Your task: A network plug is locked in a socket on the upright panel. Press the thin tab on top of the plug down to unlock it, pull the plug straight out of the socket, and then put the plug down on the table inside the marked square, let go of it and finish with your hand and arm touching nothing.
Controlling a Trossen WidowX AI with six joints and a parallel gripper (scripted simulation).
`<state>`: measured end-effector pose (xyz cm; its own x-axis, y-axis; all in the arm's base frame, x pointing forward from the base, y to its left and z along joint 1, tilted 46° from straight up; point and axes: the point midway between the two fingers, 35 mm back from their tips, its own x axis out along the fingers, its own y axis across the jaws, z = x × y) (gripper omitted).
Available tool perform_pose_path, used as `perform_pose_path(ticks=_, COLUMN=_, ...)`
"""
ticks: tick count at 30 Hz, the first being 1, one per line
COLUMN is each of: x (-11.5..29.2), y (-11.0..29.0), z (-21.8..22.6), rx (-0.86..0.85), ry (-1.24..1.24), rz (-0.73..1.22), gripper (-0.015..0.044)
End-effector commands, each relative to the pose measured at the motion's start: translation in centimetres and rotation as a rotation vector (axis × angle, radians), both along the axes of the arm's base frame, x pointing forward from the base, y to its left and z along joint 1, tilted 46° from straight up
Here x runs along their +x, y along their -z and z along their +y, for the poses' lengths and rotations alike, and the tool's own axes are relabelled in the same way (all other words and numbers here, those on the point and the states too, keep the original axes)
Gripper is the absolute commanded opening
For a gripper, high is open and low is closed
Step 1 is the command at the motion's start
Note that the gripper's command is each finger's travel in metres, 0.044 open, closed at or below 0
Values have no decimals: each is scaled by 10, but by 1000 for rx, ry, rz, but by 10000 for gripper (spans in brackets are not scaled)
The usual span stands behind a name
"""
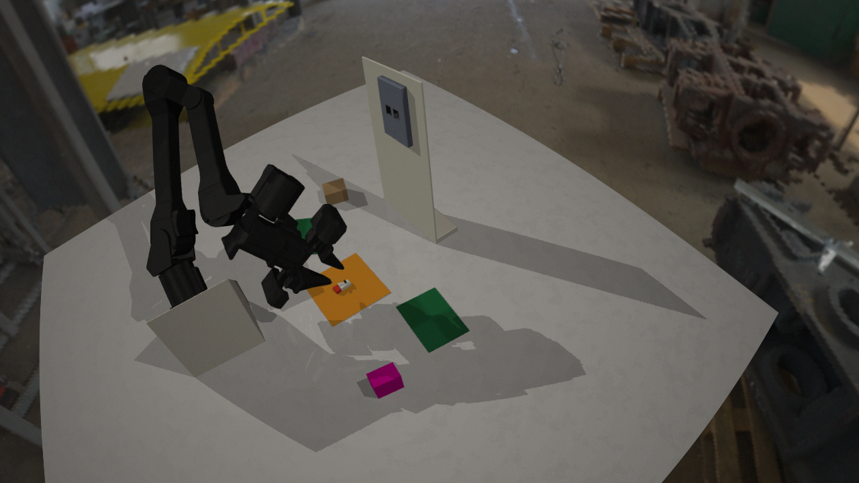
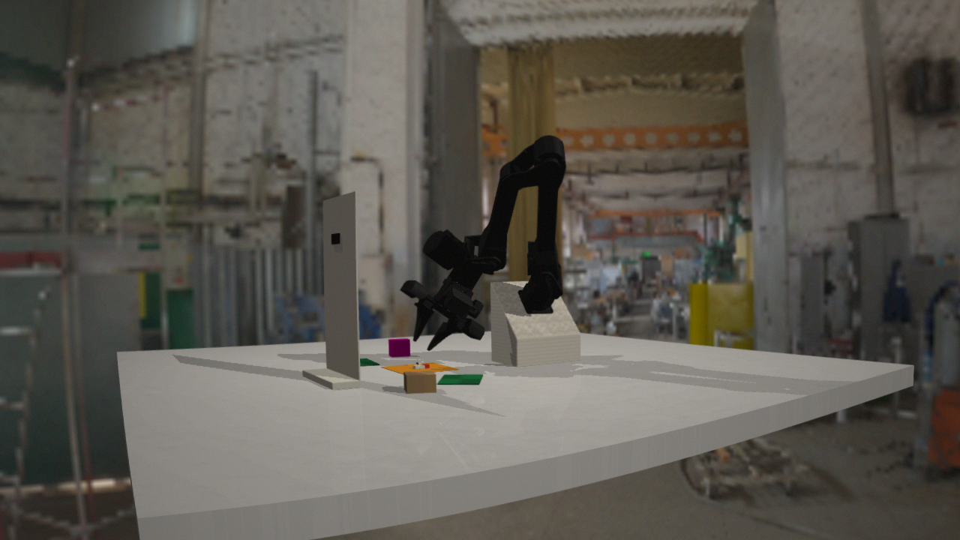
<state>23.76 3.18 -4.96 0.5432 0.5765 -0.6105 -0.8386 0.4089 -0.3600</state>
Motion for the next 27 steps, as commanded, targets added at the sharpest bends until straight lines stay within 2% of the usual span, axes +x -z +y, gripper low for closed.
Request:
perform_pose_path(ticks=1, x=2, y=-2, z=-3, rx=-1, ry=-4, rz=-5, gripper=156)
perform_pose_path(ticks=27, x=4, y=-14, z=-21, rx=-8, ry=-6, rz=0, gripper=156)
